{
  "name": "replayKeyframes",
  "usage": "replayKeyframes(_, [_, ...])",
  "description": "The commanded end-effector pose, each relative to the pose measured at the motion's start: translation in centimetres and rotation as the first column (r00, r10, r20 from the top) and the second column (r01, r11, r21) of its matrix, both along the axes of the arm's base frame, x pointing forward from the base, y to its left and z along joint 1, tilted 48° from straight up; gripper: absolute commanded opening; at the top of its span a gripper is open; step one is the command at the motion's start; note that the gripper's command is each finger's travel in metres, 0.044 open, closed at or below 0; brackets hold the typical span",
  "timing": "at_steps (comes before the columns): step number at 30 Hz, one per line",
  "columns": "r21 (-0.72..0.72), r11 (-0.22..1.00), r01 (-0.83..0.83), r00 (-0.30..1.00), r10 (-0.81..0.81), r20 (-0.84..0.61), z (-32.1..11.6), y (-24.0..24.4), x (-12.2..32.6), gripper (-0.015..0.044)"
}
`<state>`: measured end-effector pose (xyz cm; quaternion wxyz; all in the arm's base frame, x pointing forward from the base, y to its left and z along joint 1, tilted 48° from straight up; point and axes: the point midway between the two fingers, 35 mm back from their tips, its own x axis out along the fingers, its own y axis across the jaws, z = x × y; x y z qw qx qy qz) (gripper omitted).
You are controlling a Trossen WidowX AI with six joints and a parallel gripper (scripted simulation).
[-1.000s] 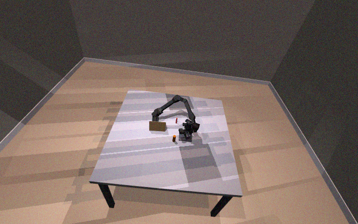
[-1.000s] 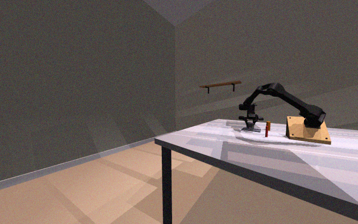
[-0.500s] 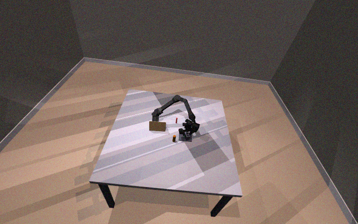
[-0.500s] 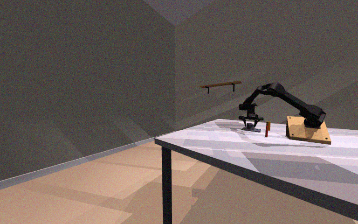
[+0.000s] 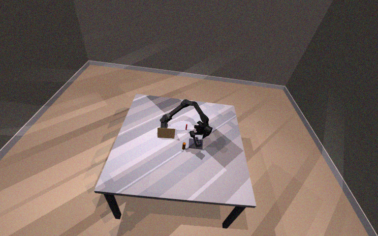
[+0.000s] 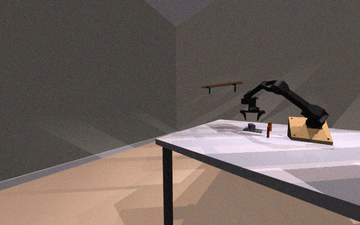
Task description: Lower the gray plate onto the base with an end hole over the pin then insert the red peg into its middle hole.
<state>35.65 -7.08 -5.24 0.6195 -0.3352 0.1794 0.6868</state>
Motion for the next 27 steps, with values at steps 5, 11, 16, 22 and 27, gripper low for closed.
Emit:
replayKeyframes(5, [-0.004, 1.000, -0.019, 1.000, 0.020, 0.022, 3.6, -3.8, 0.0, 0.0440])
replayKeyframes(11, [-0.005, 1.000, 0.020, 1.000, -0.020, -0.020, 4.0, -3.6, -0.1, 0.0440])
replayKeyframes(16, [-0.061, 0.951, 0.304, 0.896, -0.307, -0.322, 7.0, -1.6, -0.9, 0.0440])
replayKeyframes(22, [-0.240, 0.784, 0.572, 0.540, -0.581, -0.609, 10.4, 0.9, -2.4, 0.0440])
replayKeyframes(27, [-0.449, 0.589, 0.672, 0.122, -0.686, -0.718, 12.9, 3.1, -4.1, 0.0440])
